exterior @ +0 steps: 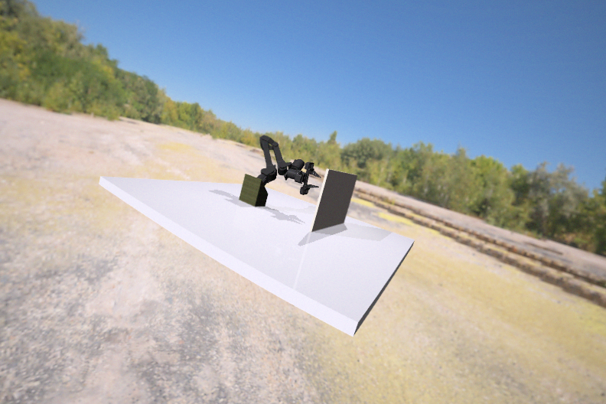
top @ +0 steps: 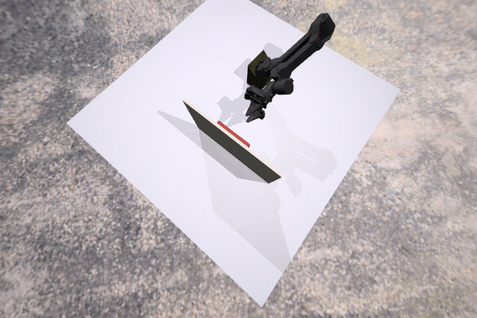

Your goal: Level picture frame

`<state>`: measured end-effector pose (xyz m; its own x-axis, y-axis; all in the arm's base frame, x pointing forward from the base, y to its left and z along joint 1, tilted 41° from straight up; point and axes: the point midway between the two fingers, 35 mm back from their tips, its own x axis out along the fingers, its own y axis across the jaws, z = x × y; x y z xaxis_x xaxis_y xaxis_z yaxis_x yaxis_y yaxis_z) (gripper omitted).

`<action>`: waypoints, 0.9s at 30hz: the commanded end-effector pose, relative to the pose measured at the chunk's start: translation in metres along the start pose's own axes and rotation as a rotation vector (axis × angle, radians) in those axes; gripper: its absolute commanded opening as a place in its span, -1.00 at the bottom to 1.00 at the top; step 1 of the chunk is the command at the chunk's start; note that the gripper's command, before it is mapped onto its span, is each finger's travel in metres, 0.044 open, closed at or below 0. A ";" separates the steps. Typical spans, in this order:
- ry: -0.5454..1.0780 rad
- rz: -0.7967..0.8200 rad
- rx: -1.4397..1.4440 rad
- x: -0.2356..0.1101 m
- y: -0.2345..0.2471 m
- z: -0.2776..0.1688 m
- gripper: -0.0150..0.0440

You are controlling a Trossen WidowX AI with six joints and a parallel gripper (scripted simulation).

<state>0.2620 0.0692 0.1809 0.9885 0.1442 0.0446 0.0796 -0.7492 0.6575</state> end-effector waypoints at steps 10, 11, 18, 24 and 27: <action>-0.007 -0.004 0.010 -0.023 0.052 0.005 0.39; -0.008 -0.005 0.011 -0.027 0.056 0.005 0.39; -0.009 -0.006 0.013 -0.031 0.058 0.005 0.39; -0.009 -0.006 0.013 -0.031 0.058 0.005 0.39; -0.009 -0.006 0.013 -0.031 0.058 0.005 0.39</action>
<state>0.2369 0.0174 0.2141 0.9896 0.1393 0.0352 0.0828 -0.7529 0.6529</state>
